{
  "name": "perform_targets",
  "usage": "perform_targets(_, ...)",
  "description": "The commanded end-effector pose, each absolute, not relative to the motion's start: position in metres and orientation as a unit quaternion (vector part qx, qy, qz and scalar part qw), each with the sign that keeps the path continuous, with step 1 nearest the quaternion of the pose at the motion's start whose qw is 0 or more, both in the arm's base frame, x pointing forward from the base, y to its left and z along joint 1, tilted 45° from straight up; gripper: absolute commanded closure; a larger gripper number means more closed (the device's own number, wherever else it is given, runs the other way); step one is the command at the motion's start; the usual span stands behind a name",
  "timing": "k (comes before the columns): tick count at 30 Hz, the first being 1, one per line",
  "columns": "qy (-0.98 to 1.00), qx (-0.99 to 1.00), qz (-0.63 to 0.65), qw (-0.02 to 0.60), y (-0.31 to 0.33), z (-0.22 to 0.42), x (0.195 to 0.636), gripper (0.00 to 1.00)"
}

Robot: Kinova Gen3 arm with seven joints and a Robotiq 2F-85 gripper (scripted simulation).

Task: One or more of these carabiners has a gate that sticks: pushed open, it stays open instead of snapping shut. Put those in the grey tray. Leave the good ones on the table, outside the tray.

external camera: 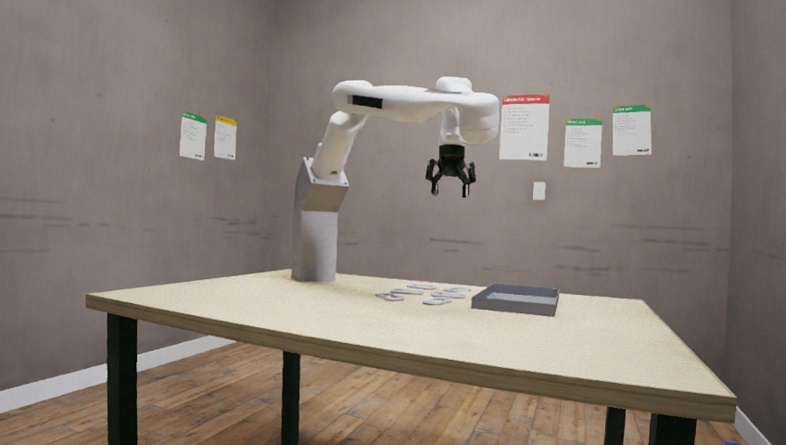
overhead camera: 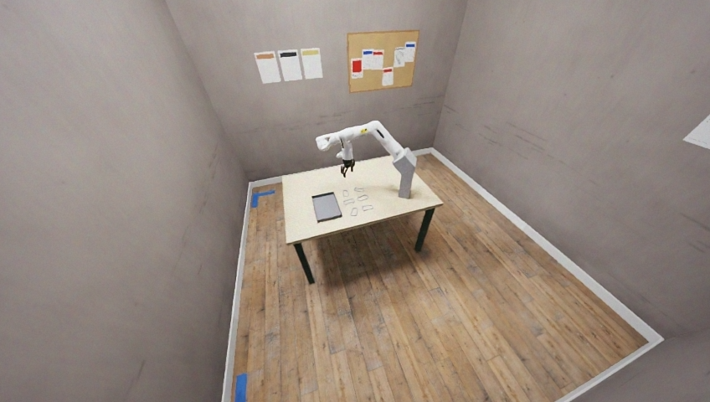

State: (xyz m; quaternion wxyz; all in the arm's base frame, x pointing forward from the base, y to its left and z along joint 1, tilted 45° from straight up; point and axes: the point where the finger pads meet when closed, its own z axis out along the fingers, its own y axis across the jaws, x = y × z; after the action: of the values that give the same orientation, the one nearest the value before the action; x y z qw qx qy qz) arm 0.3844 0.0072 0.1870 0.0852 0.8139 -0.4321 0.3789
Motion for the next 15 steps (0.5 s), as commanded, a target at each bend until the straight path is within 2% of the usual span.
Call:
perform_targets(1, -0.419, 0.823, 0.373, 0.090, 0.0083, 0.1877, 0.3846, 0.00)
perform_targets(6, -0.419, 0.823, 0.373, 0.090, 0.0083, 0.1877, 0.3846, 0.00)
perform_targets(7, -0.300, 0.873, 0.358, 0.141, 0.0091, 0.1879, 0.3846, 0.00)
perform_targets(15, -0.286, 0.877, 0.356, 0.147, 0.0091, 0.1879, 0.3846, 0.00)
